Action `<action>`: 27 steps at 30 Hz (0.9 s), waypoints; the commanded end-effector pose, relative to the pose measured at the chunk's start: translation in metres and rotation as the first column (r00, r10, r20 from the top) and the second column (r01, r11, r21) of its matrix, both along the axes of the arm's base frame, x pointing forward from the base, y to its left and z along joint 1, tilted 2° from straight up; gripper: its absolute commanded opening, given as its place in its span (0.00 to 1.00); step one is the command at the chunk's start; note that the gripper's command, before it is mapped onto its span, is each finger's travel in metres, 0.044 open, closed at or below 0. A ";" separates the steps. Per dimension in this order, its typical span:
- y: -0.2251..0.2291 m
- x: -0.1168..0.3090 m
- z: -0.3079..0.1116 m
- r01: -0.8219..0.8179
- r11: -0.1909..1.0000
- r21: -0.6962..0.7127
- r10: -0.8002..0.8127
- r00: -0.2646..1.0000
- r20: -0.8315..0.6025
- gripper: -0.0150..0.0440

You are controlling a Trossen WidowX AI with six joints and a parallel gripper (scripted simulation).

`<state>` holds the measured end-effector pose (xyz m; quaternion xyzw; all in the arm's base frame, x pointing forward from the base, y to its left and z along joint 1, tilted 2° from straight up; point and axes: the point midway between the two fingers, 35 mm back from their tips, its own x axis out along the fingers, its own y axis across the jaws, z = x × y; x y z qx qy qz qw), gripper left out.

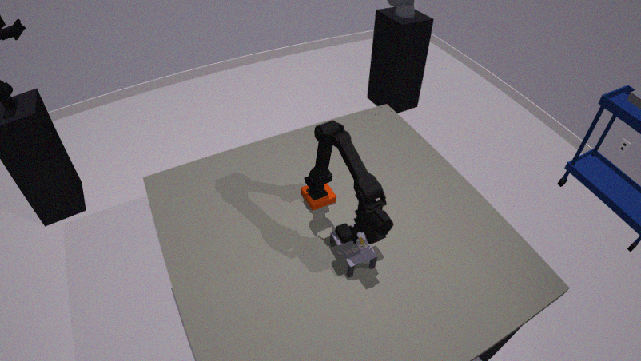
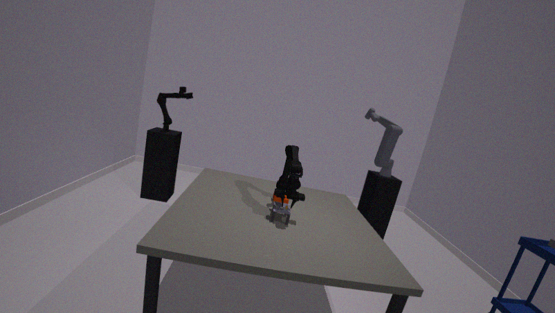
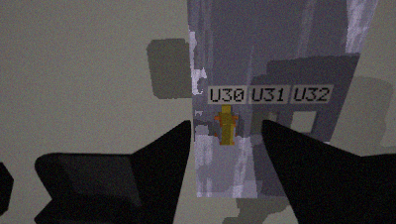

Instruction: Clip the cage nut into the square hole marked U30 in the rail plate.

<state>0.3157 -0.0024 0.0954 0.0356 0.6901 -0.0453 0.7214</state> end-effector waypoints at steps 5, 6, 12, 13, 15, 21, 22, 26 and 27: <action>0.000 0.000 0.000 0.000 1.000 0.000 0.000 1.000 0.000 1.00; 0.000 0.000 0.000 0.000 1.000 0.000 0.000 1.000 0.000 1.00; 0.001 -0.002 0.042 0.003 1.000 -0.004 -0.003 1.000 0.010 1.00; 0.001 -0.003 0.048 0.003 1.000 -0.005 -0.003 1.000 0.012 1.00; 0.001 -0.003 0.050 0.003 1.000 -0.005 -0.003 1.000 0.012 1.00; 0.001 -0.003 0.050 0.003 1.000 -0.005 -0.003 1.000 0.012 1.00; 0.001 -0.003 0.050 0.003 1.000 -0.005 -0.003 1.000 0.012 1.00; 0.001 -0.003 0.050 0.003 1.000 -0.005 -0.003 1.000 0.012 1.00; 0.001 -0.003 0.050 0.003 1.000 -0.005 -0.003 1.000 0.012 1.00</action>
